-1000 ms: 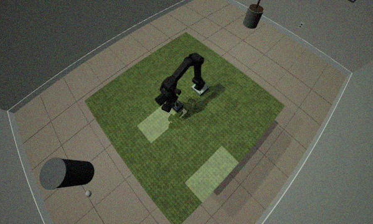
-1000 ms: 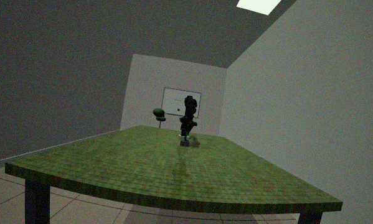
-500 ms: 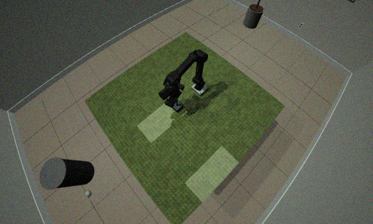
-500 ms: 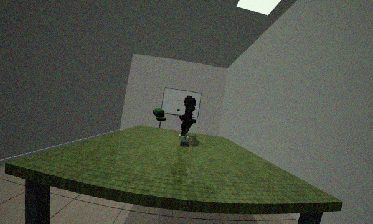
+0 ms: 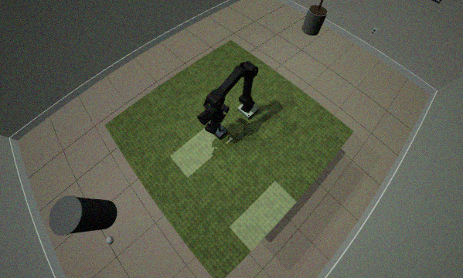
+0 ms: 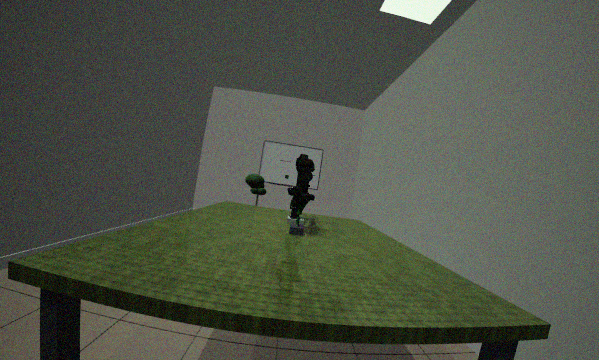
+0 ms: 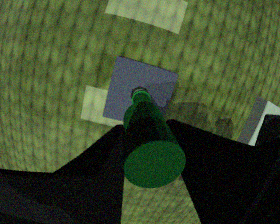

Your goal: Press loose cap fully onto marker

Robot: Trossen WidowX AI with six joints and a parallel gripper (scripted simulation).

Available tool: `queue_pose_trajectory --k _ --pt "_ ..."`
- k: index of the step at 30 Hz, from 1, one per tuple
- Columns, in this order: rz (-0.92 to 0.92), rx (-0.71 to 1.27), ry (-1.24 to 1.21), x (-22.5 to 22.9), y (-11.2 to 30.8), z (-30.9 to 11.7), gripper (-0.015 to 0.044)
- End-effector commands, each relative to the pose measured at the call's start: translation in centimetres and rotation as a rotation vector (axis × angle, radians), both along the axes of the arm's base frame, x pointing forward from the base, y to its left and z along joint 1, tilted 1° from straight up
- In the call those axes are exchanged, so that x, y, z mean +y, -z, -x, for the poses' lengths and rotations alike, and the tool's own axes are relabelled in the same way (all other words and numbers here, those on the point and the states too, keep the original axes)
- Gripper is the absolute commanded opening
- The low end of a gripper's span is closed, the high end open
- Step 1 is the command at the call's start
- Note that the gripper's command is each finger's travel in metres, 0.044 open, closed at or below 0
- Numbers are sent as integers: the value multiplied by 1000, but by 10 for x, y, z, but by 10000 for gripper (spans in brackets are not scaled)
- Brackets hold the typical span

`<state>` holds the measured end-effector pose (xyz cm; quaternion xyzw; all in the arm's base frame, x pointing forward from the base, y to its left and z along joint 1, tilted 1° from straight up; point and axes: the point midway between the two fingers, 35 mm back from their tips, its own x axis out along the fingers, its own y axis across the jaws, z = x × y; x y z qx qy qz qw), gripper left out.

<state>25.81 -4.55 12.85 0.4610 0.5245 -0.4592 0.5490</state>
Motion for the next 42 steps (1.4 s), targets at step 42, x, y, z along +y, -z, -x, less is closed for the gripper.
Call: queue_pose_trajectory --k 42 --pt "1 11 -4 -4 72 2 0"
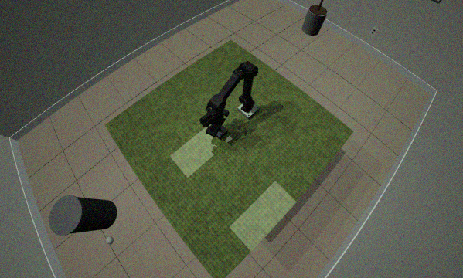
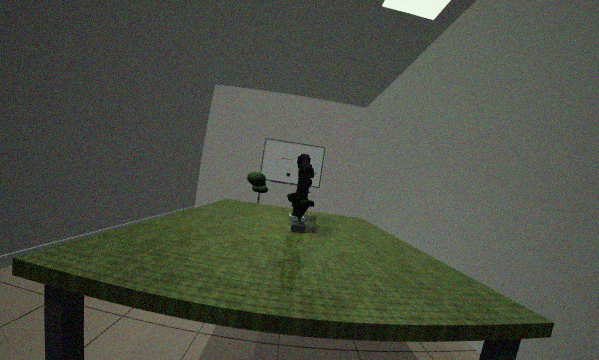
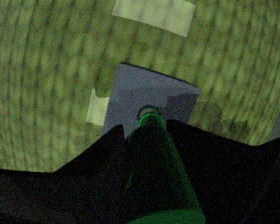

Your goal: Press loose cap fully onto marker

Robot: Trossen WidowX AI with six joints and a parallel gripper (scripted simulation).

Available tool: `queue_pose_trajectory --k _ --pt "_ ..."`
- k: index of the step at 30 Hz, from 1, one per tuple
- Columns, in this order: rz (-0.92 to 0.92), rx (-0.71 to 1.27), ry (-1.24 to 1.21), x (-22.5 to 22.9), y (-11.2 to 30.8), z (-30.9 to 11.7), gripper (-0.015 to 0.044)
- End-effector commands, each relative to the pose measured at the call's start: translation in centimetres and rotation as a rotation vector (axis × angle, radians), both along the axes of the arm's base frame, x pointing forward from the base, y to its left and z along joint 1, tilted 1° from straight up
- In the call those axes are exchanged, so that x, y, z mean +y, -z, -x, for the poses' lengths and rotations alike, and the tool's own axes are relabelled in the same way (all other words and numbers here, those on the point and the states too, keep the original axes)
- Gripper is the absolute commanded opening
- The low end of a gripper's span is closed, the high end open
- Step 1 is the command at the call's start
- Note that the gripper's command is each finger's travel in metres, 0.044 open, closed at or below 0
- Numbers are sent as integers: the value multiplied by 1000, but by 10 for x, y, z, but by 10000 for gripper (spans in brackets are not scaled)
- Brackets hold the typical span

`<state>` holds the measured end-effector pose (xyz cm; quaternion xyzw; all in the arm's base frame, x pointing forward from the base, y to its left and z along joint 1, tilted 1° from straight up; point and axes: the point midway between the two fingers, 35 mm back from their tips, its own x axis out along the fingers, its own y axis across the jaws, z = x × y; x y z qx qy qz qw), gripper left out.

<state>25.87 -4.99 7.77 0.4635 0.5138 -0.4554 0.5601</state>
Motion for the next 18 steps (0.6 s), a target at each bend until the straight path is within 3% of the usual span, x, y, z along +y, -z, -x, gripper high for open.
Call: queue_pose_trajectory --k 1,18 --pt "-13 41 -2 1 23 3 0" --pt "-12 41 -2 -2 34 3 0"
